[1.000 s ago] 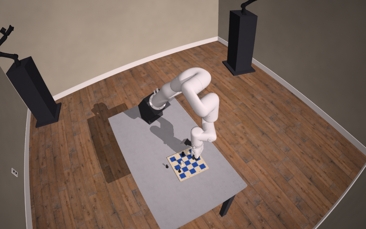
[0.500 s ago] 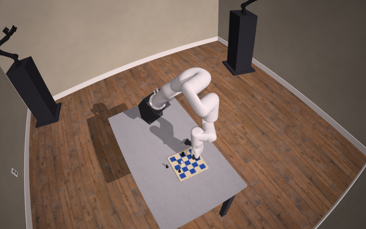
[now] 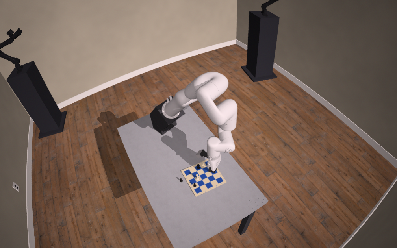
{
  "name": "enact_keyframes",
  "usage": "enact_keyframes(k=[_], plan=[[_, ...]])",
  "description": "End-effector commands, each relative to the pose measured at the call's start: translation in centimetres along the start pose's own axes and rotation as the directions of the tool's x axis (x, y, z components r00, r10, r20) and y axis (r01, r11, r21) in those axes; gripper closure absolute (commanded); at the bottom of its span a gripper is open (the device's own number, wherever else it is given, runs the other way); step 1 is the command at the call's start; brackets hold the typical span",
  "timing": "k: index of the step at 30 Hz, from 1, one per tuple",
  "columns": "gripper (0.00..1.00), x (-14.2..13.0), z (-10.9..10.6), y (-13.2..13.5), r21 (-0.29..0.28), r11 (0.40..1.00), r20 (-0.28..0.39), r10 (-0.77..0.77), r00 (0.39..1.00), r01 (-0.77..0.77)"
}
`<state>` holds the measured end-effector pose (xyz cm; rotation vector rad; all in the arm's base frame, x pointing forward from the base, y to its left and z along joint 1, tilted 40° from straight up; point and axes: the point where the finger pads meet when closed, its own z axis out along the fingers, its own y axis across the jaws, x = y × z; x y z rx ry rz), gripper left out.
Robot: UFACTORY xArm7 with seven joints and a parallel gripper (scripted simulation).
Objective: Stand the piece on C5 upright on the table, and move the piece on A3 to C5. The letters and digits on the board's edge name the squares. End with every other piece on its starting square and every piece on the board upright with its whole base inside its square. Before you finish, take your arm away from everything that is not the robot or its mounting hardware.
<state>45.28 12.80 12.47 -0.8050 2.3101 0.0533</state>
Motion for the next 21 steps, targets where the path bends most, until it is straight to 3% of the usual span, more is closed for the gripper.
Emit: enact_keyframes(k=[1,21], plan=[[1.00,-0.1,-0.6,-0.1,-0.001,1.000,0.001,0.000,1.000,0.000],[1.00,-0.1,-5.2,-0.1,-0.001,1.000,0.001,0.000,1.000,0.000]])
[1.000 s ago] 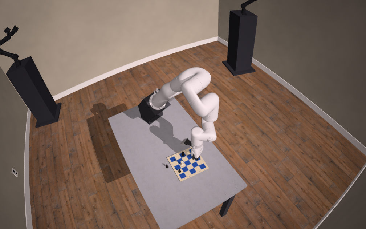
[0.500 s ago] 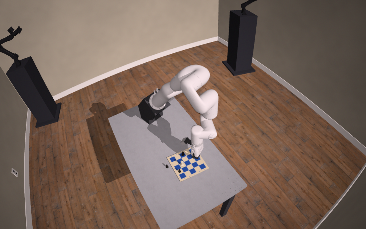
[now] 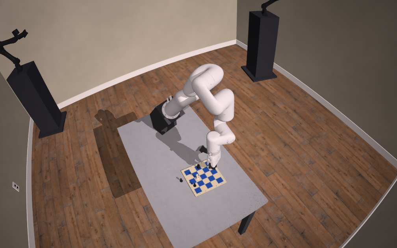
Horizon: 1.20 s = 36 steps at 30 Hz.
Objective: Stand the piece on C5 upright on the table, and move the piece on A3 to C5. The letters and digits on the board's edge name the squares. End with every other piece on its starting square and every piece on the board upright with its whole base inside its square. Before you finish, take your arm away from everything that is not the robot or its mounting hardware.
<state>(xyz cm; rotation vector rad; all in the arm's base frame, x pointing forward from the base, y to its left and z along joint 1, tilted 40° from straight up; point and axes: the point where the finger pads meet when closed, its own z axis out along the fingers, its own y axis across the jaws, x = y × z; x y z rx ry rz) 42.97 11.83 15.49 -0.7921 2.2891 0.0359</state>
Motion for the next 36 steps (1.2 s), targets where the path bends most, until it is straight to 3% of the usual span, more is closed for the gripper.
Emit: enact_keyframes(k=[1,17,33,36], plan=[[1.00,-0.1,-1.6,-0.1,-0.022,1.000,-0.018,0.001,1.000,-0.001],[1.00,-0.2,-5.2,-0.2,-0.022,1.000,-0.018,0.001,1.000,-0.001],[1.00,-0.2,-5.5,-0.3,-0.022,1.000,-0.018,-0.001,1.000,0.001],[1.00,-1.6,-5.3,-3.7,-0.032,0.997,-0.011,-0.070,0.998,0.069]])
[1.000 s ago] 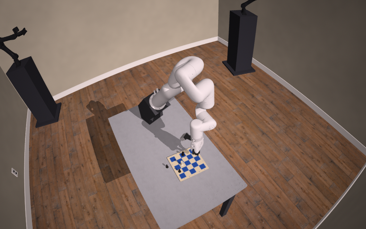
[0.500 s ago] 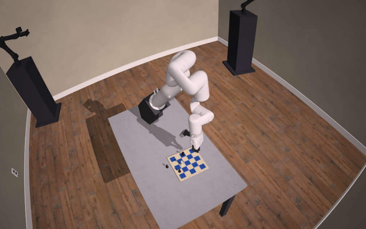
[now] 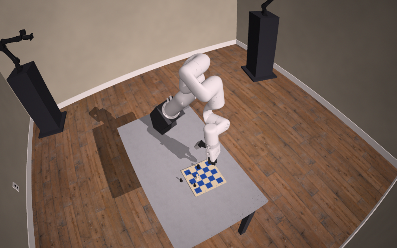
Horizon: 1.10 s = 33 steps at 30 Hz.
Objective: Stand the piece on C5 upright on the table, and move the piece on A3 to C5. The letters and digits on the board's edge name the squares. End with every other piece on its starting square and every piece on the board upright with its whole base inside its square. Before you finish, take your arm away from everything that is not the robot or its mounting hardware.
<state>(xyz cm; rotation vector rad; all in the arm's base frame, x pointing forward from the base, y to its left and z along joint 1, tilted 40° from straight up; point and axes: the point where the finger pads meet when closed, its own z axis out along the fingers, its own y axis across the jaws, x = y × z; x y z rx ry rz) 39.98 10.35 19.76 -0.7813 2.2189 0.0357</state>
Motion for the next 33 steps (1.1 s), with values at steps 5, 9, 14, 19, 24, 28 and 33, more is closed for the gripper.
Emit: enact_keyframes(k=[5,9,14,19,24,28,33], plan=[[1.00,-2.0,0.4,-7.7,-0.057,0.990,-0.074,-0.131,0.989,0.127],[1.00,-2.0,0.4,-10.1,-0.055,0.985,-0.076,-0.168,0.983,0.164],[1.00,-1.9,0.4,-10.3,-0.055,0.985,-0.077,-0.170,0.982,0.166],[1.00,-1.9,0.4,-10.3,-0.055,0.985,-0.077,-0.170,0.982,0.166],[1.00,-1.9,0.4,-10.3,-0.055,0.985,-0.077,-0.170,0.983,0.166],[1.00,-1.9,0.9,-10.3,-0.055,0.985,-0.077,-0.170,0.982,0.166],[1.00,-1.8,2.5,-10.2,-0.055,0.985,-0.077,-0.170,0.983,0.166]])
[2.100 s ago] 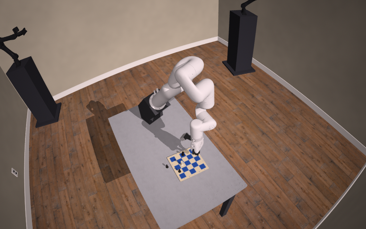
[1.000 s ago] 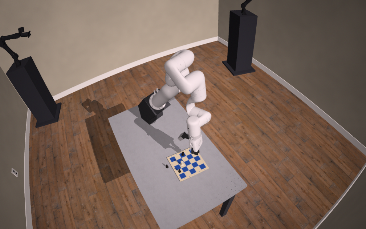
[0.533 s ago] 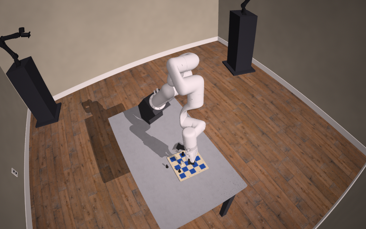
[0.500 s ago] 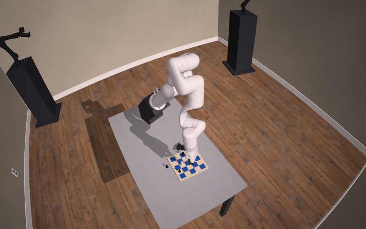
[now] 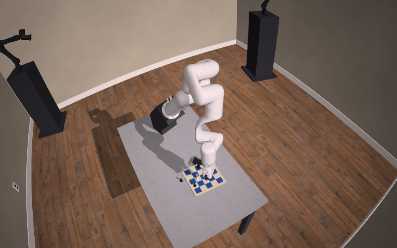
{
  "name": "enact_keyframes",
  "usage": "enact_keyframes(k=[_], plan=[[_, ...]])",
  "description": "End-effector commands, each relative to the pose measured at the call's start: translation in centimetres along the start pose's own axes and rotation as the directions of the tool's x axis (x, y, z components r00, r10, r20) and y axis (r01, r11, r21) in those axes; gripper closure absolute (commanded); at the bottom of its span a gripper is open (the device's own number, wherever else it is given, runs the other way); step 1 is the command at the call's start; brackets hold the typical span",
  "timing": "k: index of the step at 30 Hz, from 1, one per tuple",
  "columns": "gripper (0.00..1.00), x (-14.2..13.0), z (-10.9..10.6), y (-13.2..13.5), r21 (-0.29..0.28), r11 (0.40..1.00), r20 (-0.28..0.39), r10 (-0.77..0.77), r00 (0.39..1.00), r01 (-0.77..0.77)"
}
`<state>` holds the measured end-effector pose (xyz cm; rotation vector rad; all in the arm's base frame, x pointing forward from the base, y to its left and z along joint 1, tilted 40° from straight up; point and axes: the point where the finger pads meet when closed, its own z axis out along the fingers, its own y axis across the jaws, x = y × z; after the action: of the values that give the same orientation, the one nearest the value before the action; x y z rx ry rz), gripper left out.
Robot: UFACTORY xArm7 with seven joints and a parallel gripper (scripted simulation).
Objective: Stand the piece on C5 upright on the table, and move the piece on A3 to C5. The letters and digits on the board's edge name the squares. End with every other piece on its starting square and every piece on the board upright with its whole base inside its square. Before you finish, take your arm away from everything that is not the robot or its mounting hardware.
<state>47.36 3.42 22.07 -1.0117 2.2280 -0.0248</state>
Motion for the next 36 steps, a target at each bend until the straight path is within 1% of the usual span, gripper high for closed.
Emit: enact_keyframes(k=[1,3,12,18,25,36], plan=[[1.00,-0.1,1.5,-0.1,0.002,1.000,0.001,0.000,1.000,0.000],[1.00,-0.1,1.5,-0.1,0.002,1.000,0.001,0.000,1.000,0.000],[1.00,-0.1,5.9,-0.1,0.002,1.000,0.001,0.000,1.000,0.000],[1.00,-0.1,7.9,-0.1,0.002,1.000,0.001,0.000,1.000,0.000],[1.00,-0.1,8.5,-0.1,0.002,1.000,0.001,0.000,1.000,0.000],[1.00,-0.1,8.5,-0.1,0.002,1.000,0.001,0.000,1.000,0.000]])
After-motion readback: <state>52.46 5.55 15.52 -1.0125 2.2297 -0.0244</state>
